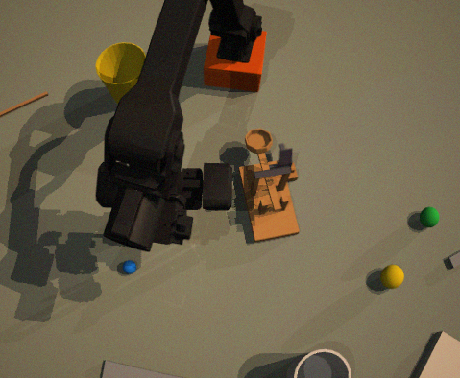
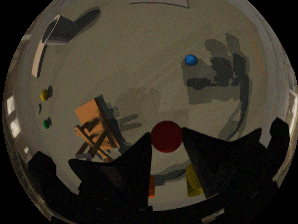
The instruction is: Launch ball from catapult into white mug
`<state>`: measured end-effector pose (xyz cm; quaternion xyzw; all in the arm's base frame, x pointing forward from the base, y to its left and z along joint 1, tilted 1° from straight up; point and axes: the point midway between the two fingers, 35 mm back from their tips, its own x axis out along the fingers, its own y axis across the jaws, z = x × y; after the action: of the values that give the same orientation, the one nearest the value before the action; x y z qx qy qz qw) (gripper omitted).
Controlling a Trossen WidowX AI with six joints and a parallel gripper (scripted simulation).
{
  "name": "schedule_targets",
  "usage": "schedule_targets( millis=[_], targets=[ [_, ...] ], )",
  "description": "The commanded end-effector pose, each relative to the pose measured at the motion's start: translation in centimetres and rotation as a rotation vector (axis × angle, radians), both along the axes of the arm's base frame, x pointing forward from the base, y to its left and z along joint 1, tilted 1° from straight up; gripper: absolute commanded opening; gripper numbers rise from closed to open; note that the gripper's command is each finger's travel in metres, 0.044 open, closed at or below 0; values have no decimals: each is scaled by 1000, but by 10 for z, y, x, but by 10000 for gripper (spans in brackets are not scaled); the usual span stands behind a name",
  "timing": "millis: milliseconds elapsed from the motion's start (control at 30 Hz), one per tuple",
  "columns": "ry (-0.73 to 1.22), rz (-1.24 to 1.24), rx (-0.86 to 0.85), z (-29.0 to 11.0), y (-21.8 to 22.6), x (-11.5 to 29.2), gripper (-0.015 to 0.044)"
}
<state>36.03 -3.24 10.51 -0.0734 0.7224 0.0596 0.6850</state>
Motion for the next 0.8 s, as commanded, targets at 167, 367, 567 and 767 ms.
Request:
schedule_targets(
  millis=[167, 367, 567, 767],
  targets=[
    [86, 59, -5, -13, 52, -42, 0],
    [140, 99, -17, -21, 78, -72, 0],
    [189, 137, -36, -28, 98, -104, 0],
    [236, 175, -63, -35, 111, -138, 0]
  ],
)
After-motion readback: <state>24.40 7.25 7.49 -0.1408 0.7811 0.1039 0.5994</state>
